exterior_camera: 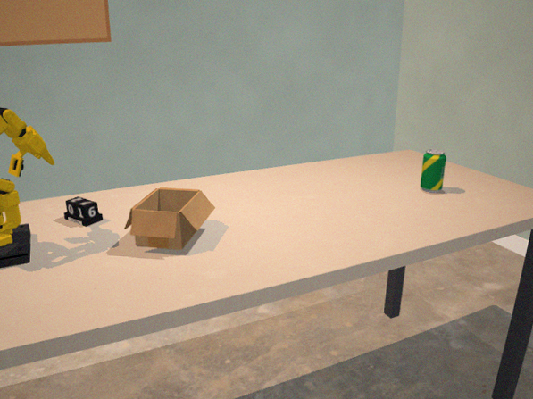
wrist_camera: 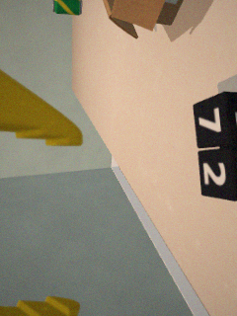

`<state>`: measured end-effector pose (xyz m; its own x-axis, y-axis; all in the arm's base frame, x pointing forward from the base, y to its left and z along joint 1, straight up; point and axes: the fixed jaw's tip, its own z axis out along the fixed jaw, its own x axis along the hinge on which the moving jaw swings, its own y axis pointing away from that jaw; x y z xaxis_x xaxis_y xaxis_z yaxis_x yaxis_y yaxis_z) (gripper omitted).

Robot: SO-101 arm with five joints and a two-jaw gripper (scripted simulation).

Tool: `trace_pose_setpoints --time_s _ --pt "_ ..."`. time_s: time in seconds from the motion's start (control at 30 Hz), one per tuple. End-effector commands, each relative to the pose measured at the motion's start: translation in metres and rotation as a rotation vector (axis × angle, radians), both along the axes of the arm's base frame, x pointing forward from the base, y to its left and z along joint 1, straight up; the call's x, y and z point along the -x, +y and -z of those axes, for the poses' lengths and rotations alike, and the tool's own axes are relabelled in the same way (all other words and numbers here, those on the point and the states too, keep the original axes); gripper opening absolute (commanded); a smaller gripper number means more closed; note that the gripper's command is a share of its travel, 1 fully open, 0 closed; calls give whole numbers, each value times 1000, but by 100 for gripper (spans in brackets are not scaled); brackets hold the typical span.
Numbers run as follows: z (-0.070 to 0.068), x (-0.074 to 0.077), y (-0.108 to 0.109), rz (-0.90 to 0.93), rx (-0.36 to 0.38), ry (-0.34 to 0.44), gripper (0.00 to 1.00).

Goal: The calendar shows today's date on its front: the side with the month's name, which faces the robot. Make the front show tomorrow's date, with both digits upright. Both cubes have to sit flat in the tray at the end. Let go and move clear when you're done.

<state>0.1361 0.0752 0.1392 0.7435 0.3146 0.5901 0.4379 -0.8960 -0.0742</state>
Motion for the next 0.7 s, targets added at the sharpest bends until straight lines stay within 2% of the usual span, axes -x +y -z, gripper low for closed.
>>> trace_pose_setpoints --time_s 0.0,0.27,0.67 --pt "3 0 0 41 -13 39 35" --pt "2 -5 1 174 -77 96 35" --pt "2 -22 4 610 -280 262 35"
